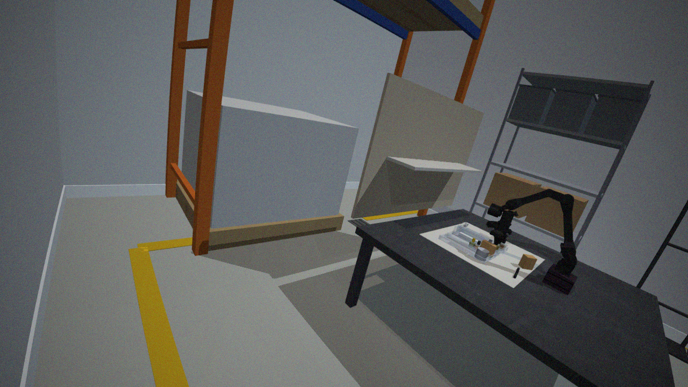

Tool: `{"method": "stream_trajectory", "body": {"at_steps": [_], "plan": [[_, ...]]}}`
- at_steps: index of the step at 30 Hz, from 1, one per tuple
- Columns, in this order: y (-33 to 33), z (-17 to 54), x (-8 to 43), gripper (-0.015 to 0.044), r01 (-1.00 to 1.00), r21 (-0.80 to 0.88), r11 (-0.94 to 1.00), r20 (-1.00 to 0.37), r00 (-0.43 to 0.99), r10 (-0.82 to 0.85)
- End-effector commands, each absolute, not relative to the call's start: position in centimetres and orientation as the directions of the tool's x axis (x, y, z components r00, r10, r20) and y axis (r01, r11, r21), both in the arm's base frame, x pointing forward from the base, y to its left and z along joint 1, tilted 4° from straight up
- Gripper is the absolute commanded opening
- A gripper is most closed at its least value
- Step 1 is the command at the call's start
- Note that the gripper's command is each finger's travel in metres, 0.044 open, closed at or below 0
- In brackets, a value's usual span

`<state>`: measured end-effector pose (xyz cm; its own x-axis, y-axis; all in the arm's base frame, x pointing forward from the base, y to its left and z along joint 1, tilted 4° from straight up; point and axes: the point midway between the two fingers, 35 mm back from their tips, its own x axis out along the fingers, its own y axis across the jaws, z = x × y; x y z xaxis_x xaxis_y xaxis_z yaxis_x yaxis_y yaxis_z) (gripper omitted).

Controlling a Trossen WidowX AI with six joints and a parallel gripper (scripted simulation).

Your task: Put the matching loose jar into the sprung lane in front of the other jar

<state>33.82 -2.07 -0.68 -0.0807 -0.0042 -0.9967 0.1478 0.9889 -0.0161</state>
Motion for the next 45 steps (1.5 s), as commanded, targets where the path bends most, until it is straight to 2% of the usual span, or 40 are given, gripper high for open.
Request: {"method": "stream_trajectory", "body": {"at_steps": [1,45], "plan": [[-2.2,-0.7,34.6,0.0000,0.144,-0.019,0.989,-0.999,-0.050,-0.011],[-2.2,-2.4,34.3,0.0000,0.144,-0.019,0.989,-0.999,-0.050,-0.011]]}}
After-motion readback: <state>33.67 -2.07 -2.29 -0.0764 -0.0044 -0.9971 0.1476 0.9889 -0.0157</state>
